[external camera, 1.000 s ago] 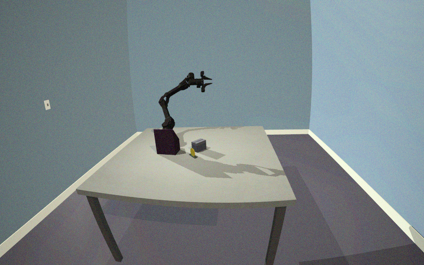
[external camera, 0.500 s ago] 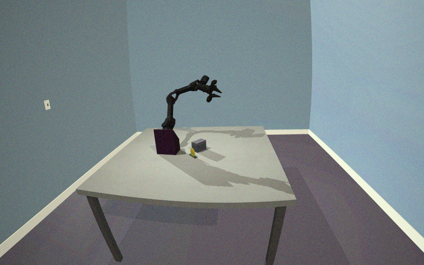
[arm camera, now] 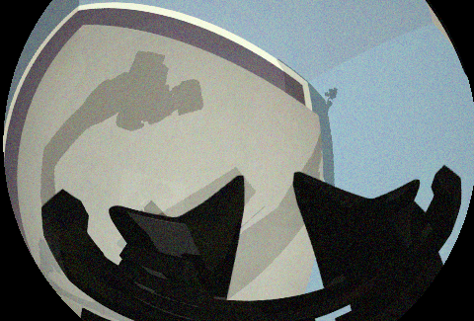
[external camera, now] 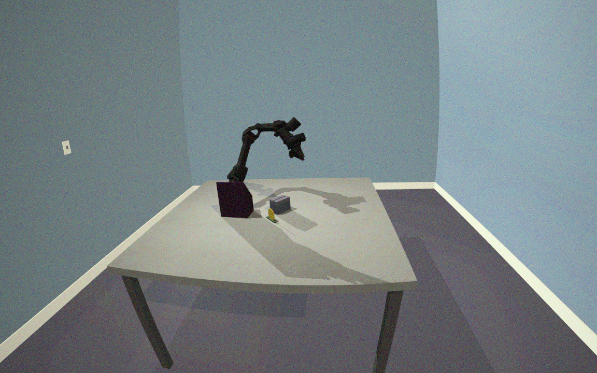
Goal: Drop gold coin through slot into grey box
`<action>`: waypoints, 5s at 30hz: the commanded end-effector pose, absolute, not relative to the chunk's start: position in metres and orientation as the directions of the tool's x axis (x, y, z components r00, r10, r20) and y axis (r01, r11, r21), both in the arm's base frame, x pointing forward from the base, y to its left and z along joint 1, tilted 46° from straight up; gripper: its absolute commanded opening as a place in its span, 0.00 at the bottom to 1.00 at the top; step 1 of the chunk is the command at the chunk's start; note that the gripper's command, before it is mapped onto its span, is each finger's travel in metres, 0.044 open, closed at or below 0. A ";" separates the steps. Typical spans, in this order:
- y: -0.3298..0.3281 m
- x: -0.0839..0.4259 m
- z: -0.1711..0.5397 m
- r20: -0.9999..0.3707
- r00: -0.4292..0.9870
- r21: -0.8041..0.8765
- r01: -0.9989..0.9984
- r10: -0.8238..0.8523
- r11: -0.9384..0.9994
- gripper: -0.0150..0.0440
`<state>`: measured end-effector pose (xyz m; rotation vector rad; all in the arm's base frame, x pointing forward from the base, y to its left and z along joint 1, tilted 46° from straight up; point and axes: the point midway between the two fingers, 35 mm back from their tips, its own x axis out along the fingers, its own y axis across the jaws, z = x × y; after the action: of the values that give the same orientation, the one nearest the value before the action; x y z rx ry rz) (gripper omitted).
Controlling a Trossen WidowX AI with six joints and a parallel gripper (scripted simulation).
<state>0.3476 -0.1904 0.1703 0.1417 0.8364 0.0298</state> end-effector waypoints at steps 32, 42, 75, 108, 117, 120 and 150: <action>-0.105 0.221 -0.056 -0.699 0.171 0.517 0.792 0.694 0.325 0.53; -0.095 0.227 -0.066 -0.699 0.172 0.518 0.792 0.695 0.325 0.53; -0.062 0.237 -0.101 -0.699 0.172 0.517 0.792 0.694 0.325 0.53; -0.045 0.239 -0.115 -0.696 0.172 0.519 0.791 0.697 0.324 0.25; -0.050 0.239 -0.111 -0.698 0.172 0.518 0.791 0.696 0.324 0.25; -0.056 0.238 -0.107 -0.699 0.172 0.518 0.792 0.694 0.324 0.25; -0.107 0.226 -0.055 -0.700 0.171 0.516 0.792 0.693 0.326 0.25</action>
<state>0.2255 -0.0989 -0.0629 1.4127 1.5585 -0.1212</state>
